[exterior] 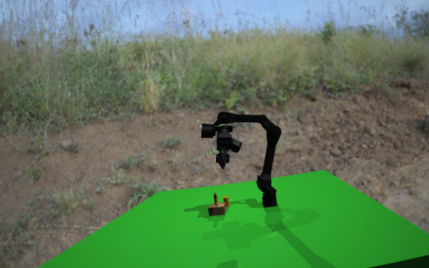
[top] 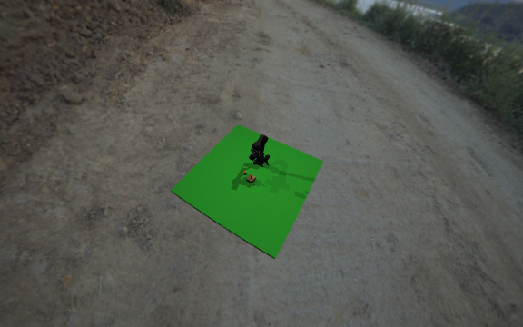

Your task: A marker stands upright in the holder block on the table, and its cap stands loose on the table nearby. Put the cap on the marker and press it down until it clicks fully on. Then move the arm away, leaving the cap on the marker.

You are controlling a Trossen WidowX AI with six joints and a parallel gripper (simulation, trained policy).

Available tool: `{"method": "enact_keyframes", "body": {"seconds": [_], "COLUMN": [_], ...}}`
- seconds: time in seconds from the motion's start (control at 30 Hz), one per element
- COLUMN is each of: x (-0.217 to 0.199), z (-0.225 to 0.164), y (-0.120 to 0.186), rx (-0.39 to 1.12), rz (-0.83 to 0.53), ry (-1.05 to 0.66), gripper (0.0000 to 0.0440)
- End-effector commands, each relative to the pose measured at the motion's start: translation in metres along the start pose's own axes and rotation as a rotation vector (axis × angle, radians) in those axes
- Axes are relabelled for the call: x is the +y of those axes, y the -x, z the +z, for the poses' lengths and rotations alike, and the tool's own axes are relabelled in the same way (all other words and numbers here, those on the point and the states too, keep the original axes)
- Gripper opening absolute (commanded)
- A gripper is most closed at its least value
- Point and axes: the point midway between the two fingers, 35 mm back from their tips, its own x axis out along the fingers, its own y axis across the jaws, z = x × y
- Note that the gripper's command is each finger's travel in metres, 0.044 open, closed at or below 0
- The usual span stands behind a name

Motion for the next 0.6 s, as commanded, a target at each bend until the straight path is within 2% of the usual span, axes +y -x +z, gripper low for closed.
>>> {"method": "enact_keyframes", "body": {"seconds": [0.0, 0.57], "x": [0.008, 0.050], "z": [-0.004, -0.021], "y": [0.002, 0.016], "rx": [0.009, 0.065], "rz": [0.024, 0.131], "ry": [-0.019, -0.154], "gripper": [0.0316, 0.0315]}}
